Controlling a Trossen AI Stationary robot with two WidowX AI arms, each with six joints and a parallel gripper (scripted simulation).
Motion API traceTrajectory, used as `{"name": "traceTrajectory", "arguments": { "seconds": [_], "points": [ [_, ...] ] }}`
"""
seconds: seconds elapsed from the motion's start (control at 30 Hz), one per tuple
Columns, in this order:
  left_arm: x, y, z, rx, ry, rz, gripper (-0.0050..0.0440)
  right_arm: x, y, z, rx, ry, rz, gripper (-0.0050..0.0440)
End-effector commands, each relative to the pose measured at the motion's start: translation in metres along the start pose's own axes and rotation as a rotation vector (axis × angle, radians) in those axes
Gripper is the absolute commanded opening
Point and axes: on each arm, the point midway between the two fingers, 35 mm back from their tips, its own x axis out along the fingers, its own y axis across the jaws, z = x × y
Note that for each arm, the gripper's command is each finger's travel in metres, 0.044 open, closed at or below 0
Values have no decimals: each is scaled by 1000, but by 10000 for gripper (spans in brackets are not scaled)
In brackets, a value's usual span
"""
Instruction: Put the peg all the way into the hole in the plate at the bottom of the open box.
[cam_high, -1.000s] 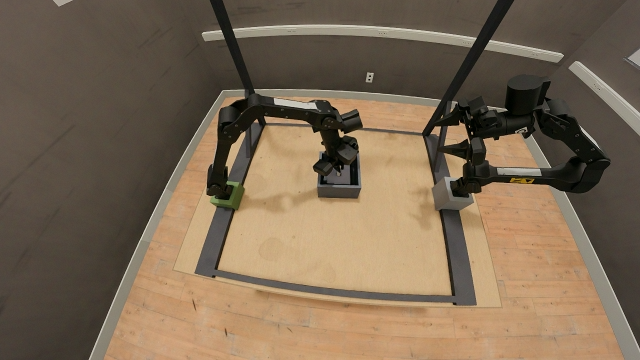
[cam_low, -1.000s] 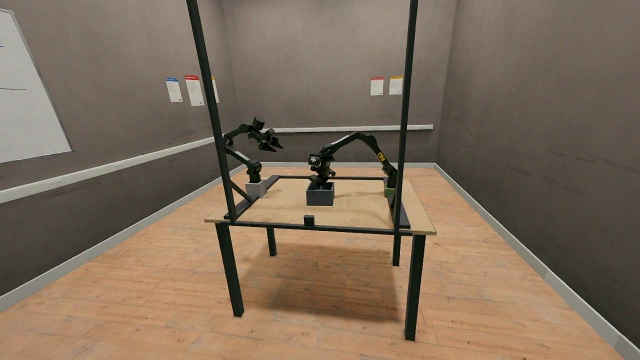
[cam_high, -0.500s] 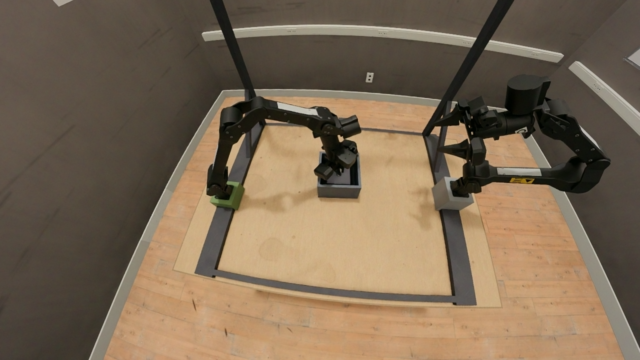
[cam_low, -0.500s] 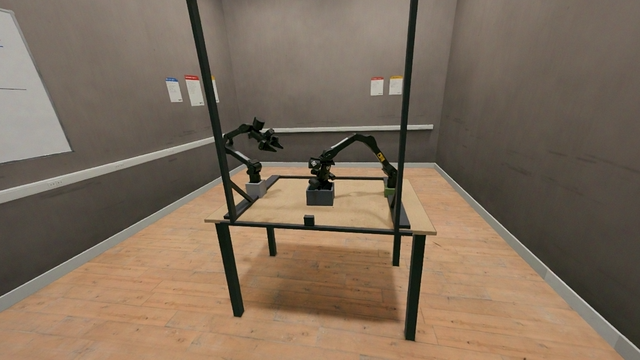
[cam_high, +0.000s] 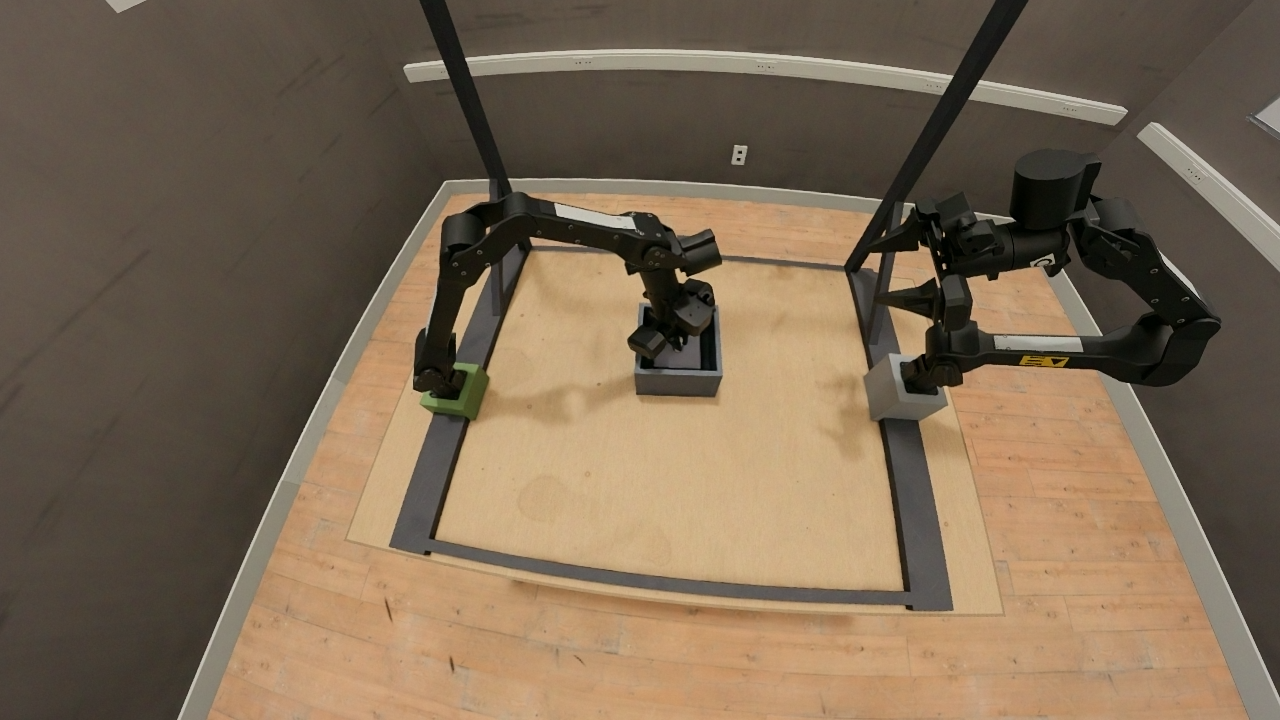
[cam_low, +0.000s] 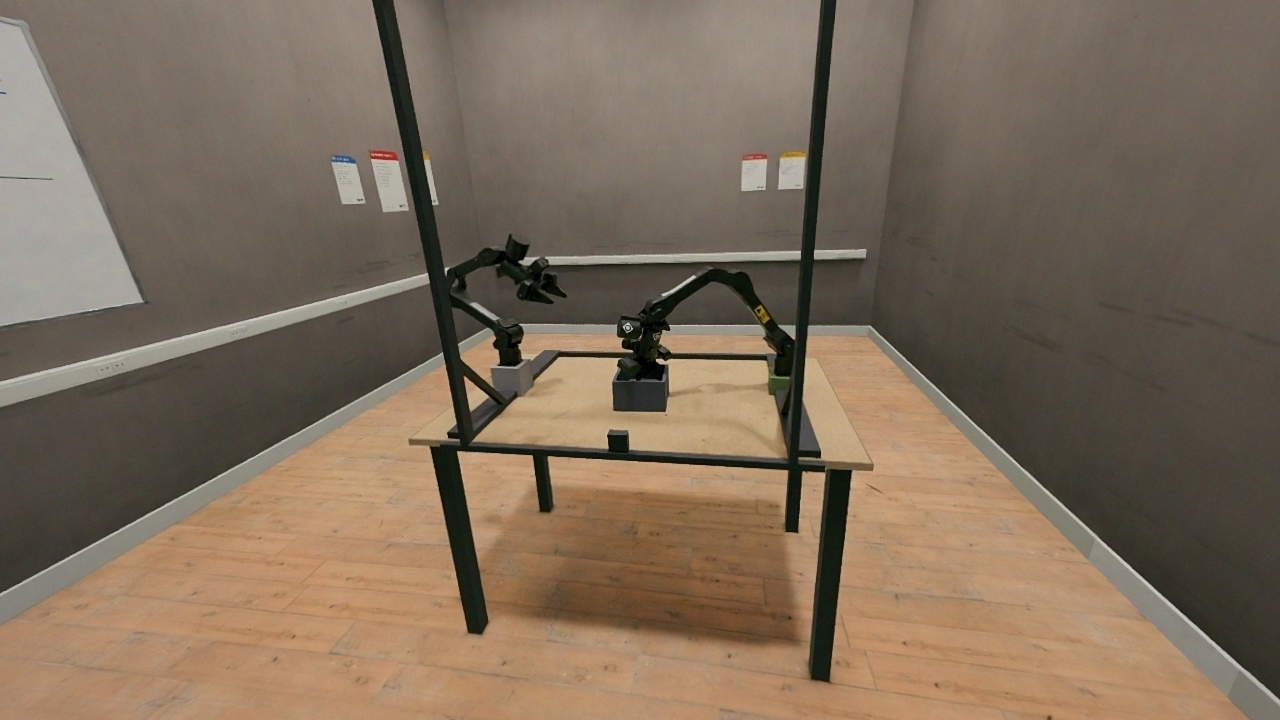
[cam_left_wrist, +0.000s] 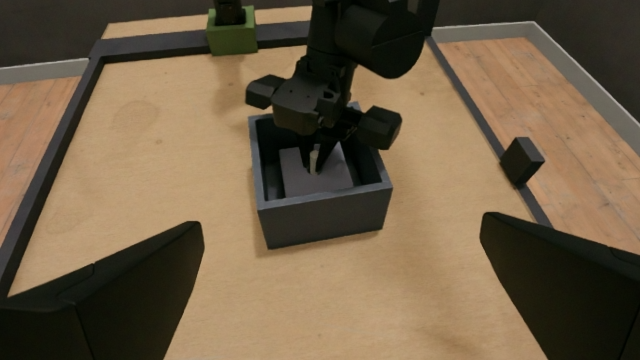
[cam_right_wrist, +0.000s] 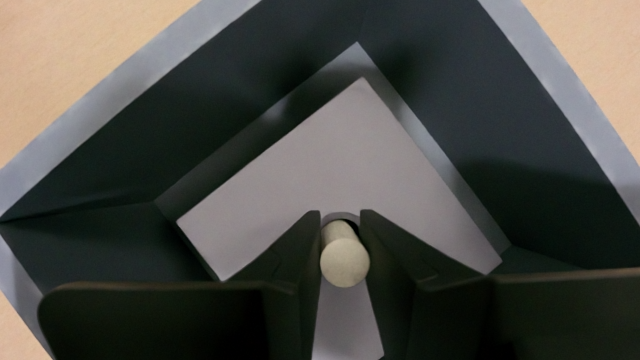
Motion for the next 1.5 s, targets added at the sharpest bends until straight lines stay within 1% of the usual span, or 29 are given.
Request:
{"name": "traceTrajectory", "arguments": {
  "seconds": [0.0, 0.27, 0.37, 0.4, 0.47, 0.53, 0.6, 0.63, 0.67, 0.7, 0.8, 0.93, 1.03, 1.1, 1.17, 1.27, 1.37, 1.47],
  "points": [
    [-2, 0, 4, -1, -9, 0, 440, -9, 4, 8, 10, -13, 21, 26],
    [-2, 0, 4, -1, -9, 0, 440, -8, 3, 7, 9, -11, 19, 26],
    [-2, 0, 4, -1, -9, 0, 440, -8, 3, 7, 9, -11, 19, 98],
    [-2, 0, 4, -1, -9, 0, 440, -7, 2, 5, 6, -7, 14, 110],
    [-2, 0, 4, -1, -9, 0, 440, -7, 2, 5, 6, -7, 14, 110],
    [-2, 0, 4, -1, -9, 0, 440, -12, 5, 7, 11, -13, 22, 158],
    [-2, 0, 4, -1, -9, 0, 440, -12, 5, 7, 11, -13, 22, 158],
    [-2, 0, 4, -1, -9, 0, 440, -14, 5, 7, 12, -13, 22, 170],
    [-2, 0, 4, -1, -9, 0, 440, -17, 5, 6, 10, -13, 23, 170],
    [-2, 0, 4, -1, -9, 0, 440, -27, 6, 9, 15, -22, 36, 170],
    [-2, 0, 4, -1, -9, 0, 440, -34, 6, 9, 15, -22, 36, 170],
    [-2, 0, 4, -1, -9, 0, 440, -35, 5, 10, 16, -22, 35, 170],
    [-2, 0, 4, -1, -9, 0, 440, -44, 5, 9, 15, -22, 36, 242],
    [-2, 0, 4, -1, -9, 0, 440, -55, 5, 9, 16, -23, 35, 290],
    [-2, 0, 4, -1, -9, 0, 440, -55, 5, 9, 16, -23, 35, 290],
    [-2, 0, 4, -1, -9, 0, 440, -74, 4, 8, 16, -24, 34, 362],
    [-2, 0, 4, -1, -9, 0, 440, -71, 0, 8, -4, -15, 32, 434],
    [-2, 0, 4, -1, -9, 0, 440, -69, -5, 7, -72, -7, 52, 440]
  ]
}}
